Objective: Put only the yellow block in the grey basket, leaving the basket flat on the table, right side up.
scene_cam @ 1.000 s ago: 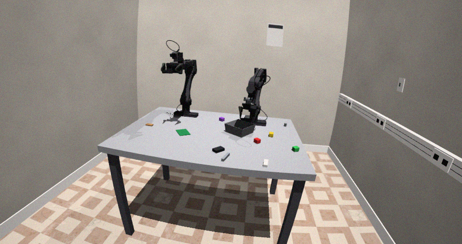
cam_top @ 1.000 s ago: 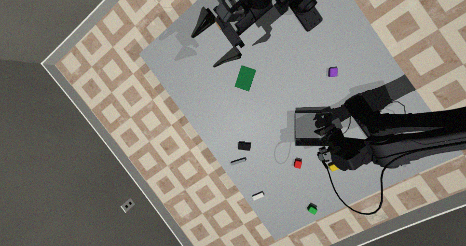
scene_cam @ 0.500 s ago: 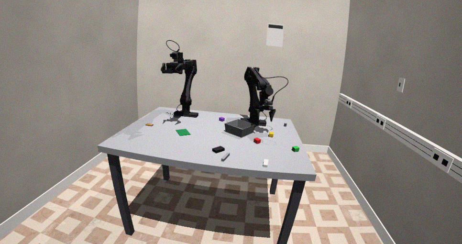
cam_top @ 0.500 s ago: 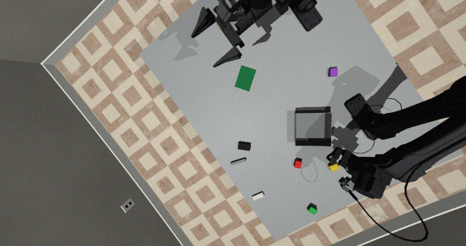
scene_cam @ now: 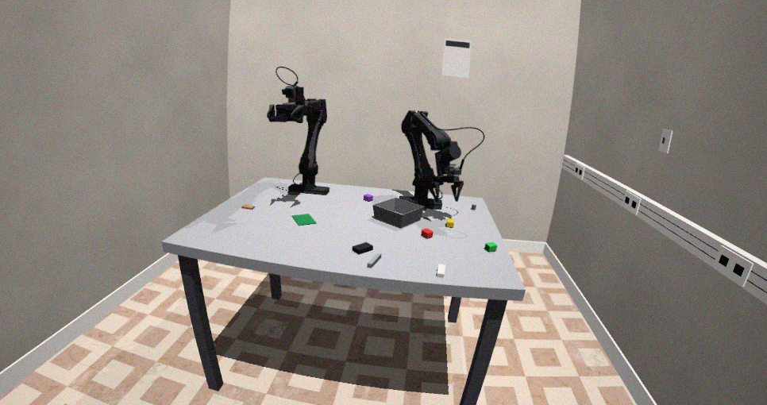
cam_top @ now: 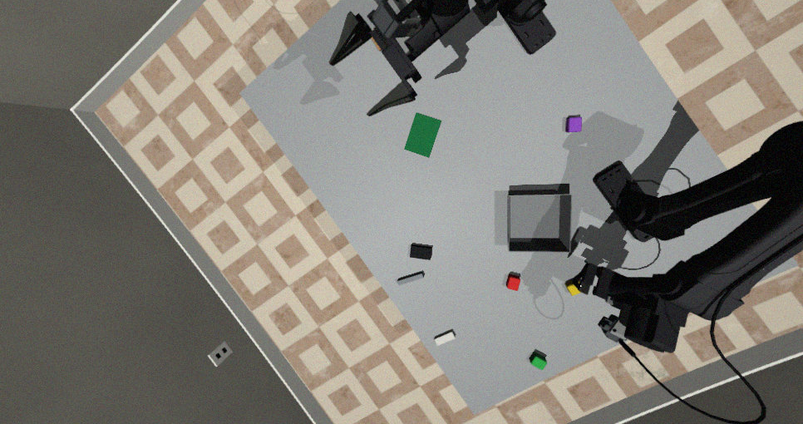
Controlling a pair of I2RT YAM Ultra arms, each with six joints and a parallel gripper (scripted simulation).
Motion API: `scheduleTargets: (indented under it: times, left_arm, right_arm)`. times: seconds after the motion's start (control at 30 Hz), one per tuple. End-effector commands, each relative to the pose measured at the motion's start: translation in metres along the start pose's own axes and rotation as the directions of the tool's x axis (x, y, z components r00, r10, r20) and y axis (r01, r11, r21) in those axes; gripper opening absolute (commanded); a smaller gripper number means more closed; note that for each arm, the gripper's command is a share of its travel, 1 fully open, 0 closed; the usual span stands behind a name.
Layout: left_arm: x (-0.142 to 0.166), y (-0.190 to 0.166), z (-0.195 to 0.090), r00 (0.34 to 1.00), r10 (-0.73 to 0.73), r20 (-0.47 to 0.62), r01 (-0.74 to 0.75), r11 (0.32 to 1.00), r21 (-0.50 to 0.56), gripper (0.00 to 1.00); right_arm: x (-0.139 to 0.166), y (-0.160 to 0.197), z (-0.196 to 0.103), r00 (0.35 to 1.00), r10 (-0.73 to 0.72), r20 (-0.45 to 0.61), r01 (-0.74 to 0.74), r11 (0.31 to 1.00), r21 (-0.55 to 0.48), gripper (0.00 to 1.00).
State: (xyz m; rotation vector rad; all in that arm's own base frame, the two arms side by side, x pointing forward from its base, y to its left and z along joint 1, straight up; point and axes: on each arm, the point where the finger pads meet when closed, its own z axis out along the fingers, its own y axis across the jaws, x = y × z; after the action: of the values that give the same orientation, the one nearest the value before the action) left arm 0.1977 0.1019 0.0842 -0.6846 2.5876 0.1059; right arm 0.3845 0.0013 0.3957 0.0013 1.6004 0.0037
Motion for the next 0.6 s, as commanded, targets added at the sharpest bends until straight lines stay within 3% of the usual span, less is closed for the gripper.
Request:
scheduleTargets:
  times: [0.0,0.1,0.27,0.33,0.37,0.57]
  left_arm:
    - [-0.017,-0.001,-0.007,0.999,0.007,0.043,-0.007,1.0,0.009,0.89]
    - [-0.012,0.002,-0.005,0.998,0.064,0.011,-0.064,0.998,-0.004,0.55]
    - [-0.009,0.004,0.007,0.957,0.262,-0.124,-0.263,0.965,0.01,0.53]
    - [-0.009,0.004,0.007,0.957,0.262,-0.124,-0.263,0.965,0.01,0.53]
    - [-0.01,0.005,0.01,0.942,0.298,-0.154,-0.298,0.954,0.021,0.53]
    - [-0.011,0.006,0.033,0.833,0.469,-0.294,-0.457,0.882,0.114,0.53]
  right_arm:
    - [-0.005,0.0,-0.002,1.0,-0.002,0.012,0.002,1.0,0.001,1.0]
    - [0.005,0.01,-0.003,1.0,-0.012,-0.014,0.012,1.0,-0.028,1.0]
    - [0.023,0.074,-0.013,0.998,-0.037,-0.052,0.026,0.979,-0.201,1.0]
    - [0.023,0.074,-0.013,0.998,-0.037,-0.052,0.026,0.979,-0.201,1.0]
    - [0.028,0.09,-0.018,0.997,-0.044,-0.062,0.027,0.97,-0.242,1.0]
    - [0.06,0.188,-0.063,0.988,-0.114,-0.1,0.047,0.857,-0.513,1.0]
